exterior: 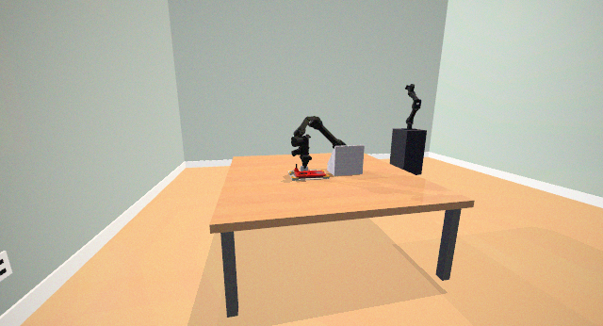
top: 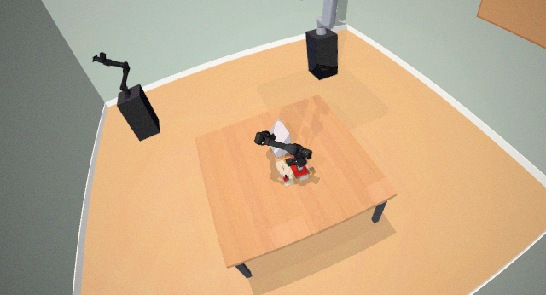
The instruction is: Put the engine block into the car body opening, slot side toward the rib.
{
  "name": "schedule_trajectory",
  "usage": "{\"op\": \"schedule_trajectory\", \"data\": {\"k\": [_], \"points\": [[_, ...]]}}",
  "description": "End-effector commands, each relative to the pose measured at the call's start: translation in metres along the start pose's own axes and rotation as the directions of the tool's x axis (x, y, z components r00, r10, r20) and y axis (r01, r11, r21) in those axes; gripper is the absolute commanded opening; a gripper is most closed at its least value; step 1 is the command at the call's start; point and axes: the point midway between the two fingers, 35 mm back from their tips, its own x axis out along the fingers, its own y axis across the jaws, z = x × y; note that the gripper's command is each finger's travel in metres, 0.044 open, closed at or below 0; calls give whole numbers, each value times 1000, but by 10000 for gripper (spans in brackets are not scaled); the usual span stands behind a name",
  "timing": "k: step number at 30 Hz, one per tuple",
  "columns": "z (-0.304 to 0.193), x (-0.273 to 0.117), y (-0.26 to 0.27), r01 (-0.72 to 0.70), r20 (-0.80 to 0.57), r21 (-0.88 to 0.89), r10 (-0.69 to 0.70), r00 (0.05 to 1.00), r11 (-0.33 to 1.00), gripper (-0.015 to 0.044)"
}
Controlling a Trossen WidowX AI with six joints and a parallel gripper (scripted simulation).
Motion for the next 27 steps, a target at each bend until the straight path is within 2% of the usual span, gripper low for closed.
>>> {"op": "schedule_trajectory", "data": {"k": [1, 27], "points": [[-1, 2, 0, 2, -3, 14, -2, 1000, 1000, 159], [-1, 7, 0, 2, -3, -3, -2, 1000, 1000, 159]]}}
